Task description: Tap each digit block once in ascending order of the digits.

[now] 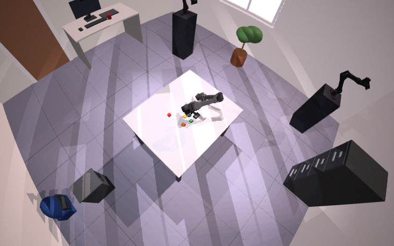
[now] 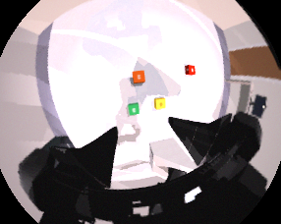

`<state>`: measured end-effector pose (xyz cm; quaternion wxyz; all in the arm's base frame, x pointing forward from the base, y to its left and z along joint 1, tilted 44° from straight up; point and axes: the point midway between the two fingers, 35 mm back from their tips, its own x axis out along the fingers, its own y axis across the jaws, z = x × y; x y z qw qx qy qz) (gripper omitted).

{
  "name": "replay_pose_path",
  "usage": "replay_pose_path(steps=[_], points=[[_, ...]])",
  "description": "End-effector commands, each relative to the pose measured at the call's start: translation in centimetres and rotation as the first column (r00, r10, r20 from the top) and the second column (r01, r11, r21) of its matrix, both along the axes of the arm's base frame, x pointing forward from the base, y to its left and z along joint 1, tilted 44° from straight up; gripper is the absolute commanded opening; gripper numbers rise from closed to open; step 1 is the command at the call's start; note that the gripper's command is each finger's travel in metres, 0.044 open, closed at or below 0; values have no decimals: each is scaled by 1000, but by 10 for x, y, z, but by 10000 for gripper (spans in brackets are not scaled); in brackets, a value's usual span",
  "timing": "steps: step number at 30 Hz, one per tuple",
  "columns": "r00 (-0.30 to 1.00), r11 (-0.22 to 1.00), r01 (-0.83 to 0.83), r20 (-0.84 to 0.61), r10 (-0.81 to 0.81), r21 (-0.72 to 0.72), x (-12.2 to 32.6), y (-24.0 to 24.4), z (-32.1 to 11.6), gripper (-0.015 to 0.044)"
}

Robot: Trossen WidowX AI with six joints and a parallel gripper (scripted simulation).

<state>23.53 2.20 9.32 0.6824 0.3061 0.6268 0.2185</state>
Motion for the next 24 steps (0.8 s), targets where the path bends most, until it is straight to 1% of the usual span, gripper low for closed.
replay_pose_path(steps=[1,13,15,20,24], points=[[1000,1000,4,3,-4,2,0,2,3,400],[1000,1000,4,3,-4,2,1,1,3,400],[1000,1000,4,4,-4,2,16,-3,3,400],[1000,1000,4,7,-4,1,71,-19,-2,400],[1000,1000,4,7,-4,1,78,-21,-4,400]])
